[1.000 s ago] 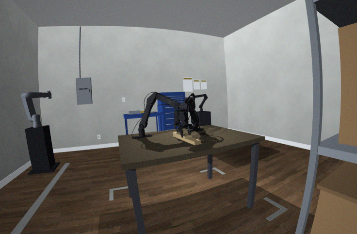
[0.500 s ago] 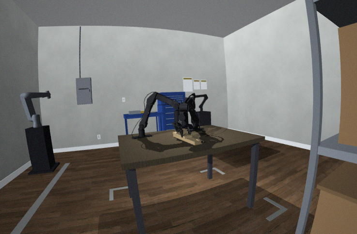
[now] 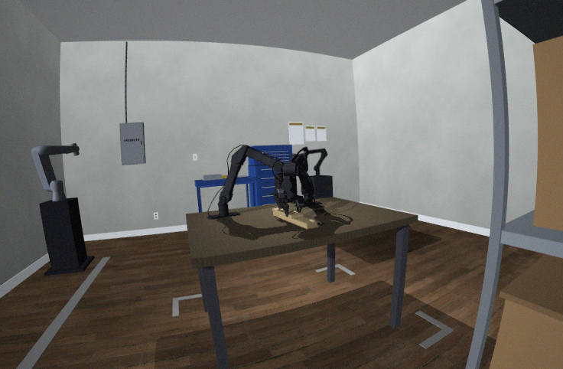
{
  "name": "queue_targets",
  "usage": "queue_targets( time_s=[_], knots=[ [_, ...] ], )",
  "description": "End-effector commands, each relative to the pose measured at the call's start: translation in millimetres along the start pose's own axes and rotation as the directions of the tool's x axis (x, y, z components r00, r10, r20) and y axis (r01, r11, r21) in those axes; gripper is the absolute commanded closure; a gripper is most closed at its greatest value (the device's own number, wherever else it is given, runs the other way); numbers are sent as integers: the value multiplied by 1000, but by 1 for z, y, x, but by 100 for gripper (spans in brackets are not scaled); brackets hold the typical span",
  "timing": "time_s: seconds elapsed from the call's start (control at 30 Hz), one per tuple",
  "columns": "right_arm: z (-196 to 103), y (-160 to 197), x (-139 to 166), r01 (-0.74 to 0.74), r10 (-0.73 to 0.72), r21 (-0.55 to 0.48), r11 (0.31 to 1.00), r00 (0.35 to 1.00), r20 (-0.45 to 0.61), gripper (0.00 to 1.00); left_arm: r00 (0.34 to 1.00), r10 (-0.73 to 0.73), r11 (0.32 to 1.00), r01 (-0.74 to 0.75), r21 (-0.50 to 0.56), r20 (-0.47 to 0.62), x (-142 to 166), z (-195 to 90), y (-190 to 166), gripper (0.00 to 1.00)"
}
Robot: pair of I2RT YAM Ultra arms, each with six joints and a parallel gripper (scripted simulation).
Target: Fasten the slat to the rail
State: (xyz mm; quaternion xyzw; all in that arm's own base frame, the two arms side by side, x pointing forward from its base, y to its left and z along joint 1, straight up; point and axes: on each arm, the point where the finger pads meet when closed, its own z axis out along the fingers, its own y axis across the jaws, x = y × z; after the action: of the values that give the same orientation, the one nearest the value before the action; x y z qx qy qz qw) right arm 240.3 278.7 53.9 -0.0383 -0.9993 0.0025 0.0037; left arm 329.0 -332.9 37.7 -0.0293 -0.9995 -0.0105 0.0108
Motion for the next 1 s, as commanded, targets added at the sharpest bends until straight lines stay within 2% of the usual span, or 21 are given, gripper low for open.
queue_targets(
  time_s=[0.0,0.23,0.47,0.53,0.77,0.97],
  knots=[
    [-4,0,-2,-173,173,-14,985,985,12,88,1000,0,1000,0,10,11,-1,-6,-1,28],
    [-4,0,-2,-437,437,-18,899,899,7,88,1000,0,1000,0,10,11,-1,-6,-1,28],
    [-4,0,-2,-668,668,-20,744,744,1,88,1000,0,1000,0,10,11,-1,-6,-1,28],
    [-4,0,-2,-668,668,-20,744,744,1,88,1000,0,1000,0,10,11,-1,-6,-1,28],
    [-4,0,-2,-832,832,-20,554,555,-4,88,1000,0,1000,0,10,11,-1,-6,-1,28],
    [-4,0,-2,-836,836,-20,549,549,-4,88,1000,0,1000,0,10,11,-1,-6,-1,28]
  ],
)
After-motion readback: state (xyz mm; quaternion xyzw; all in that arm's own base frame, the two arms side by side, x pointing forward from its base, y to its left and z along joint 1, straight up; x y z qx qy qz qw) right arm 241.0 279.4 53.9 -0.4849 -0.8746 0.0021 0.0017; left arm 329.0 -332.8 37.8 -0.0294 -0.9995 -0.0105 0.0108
